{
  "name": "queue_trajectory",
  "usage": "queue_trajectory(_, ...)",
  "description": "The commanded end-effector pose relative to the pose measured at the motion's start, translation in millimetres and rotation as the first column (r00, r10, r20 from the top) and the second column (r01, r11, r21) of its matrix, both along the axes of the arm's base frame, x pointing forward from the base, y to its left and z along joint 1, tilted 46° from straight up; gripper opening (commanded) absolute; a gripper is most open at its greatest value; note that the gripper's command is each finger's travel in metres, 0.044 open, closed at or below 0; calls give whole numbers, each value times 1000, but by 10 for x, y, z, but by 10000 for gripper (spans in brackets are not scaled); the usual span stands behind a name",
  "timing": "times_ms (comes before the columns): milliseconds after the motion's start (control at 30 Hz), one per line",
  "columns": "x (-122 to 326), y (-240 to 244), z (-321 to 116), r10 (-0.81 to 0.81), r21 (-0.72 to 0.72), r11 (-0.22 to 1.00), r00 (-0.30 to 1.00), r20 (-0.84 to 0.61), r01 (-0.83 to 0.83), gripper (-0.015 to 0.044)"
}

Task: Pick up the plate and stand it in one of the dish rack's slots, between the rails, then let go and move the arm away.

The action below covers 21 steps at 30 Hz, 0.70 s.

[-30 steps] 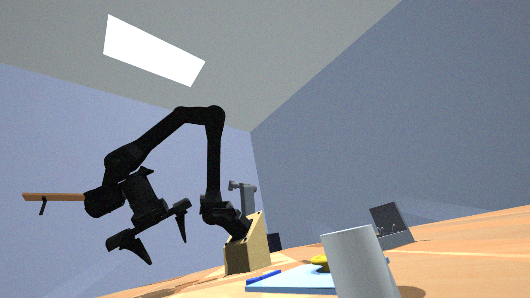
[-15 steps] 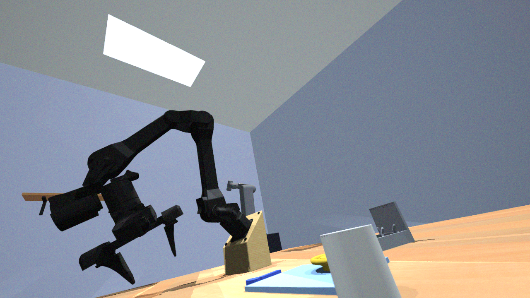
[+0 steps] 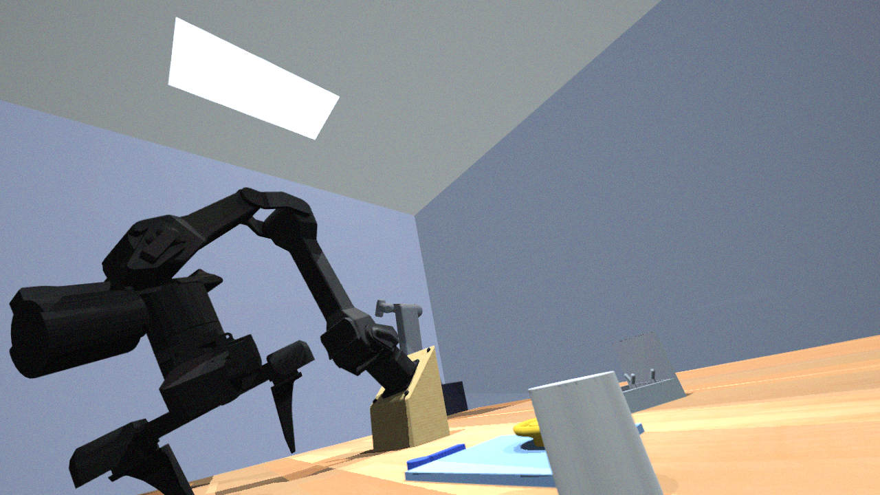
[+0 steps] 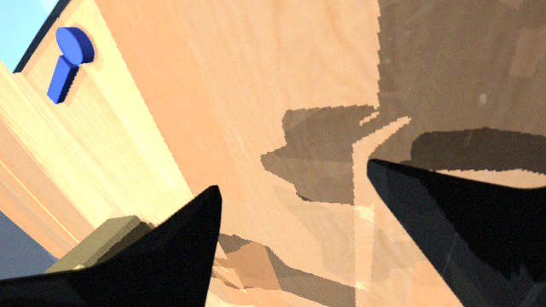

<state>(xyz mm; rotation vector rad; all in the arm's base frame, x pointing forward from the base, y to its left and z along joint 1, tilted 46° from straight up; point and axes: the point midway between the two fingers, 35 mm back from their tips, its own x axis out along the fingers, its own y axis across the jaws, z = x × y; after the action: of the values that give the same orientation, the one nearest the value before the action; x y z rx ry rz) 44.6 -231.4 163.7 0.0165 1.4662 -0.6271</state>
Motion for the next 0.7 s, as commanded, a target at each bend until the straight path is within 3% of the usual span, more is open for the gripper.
queue_trajectory(0, 359, -69, -20, 43, -10, 999, 999, 4, -43, 400)
queue_trajectory(367, 1147, -15, -169, 99, -21, 995, 993, -57, -100, 400)
queue_trajectory(667, 1953, 389, -473, 88, -126, 986, 983, -160, -109, 400)
